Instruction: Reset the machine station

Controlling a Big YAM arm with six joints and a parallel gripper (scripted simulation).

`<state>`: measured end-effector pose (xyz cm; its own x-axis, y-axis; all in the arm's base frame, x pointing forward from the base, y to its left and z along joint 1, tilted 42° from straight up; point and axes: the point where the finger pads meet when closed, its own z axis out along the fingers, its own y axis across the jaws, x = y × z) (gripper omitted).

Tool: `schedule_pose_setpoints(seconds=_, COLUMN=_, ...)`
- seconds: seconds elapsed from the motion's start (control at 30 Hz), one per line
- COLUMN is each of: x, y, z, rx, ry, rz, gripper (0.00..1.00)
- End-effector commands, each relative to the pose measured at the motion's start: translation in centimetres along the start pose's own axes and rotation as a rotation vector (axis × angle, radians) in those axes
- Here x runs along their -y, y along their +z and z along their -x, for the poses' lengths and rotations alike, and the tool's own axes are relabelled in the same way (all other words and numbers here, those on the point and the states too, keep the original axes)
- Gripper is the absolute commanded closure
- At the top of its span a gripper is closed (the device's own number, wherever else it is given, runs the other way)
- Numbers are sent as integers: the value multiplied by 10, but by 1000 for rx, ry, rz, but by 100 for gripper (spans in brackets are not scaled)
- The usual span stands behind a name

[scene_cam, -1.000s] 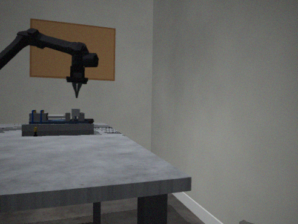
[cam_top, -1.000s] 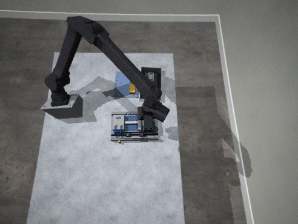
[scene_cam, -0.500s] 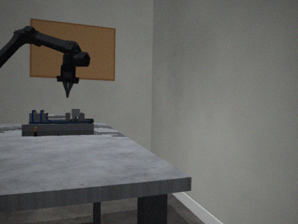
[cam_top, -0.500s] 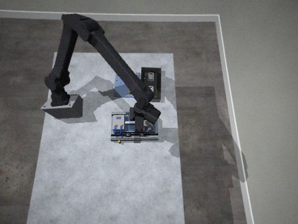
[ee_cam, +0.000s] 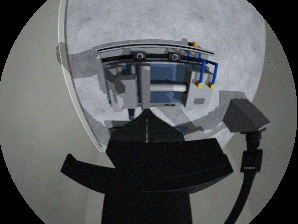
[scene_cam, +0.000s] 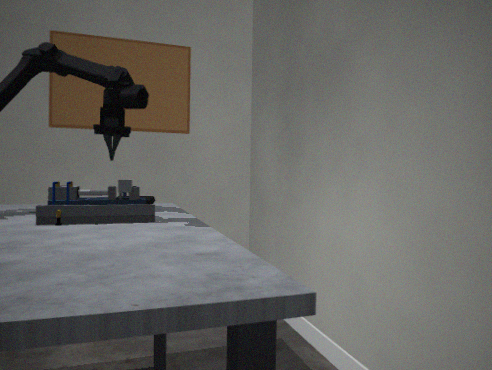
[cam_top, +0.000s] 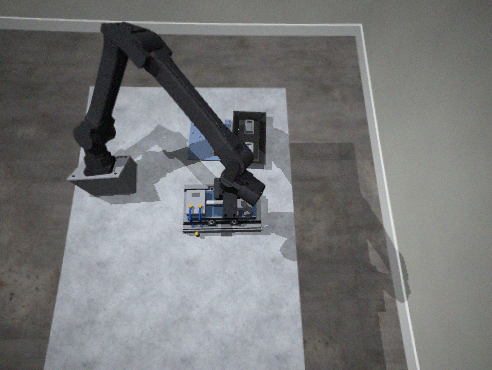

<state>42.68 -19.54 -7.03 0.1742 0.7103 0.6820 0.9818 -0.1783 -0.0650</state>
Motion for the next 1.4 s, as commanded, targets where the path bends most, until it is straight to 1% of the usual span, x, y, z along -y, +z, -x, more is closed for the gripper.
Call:
schedule_pose_setpoints(seconds=0.0, x=-28, y=-25, z=-9, rx=44, ry=-71, rz=63, gripper=100)
schedule_pose_setpoints(seconds=0.73, x=-23, y=-18, z=-11, rx=37, ry=-63, rz=49, gripper=100)
schedule_pose_setpoints(seconds=1.0, x=-17, y=-10, z=-12, rx=31, ry=-51, rz=39, gripper=100)
schedule_pose_setpoints(seconds=1.37, x=-15, y=9, z=-9, rx=26, ry=-39, rz=30, gripper=100)
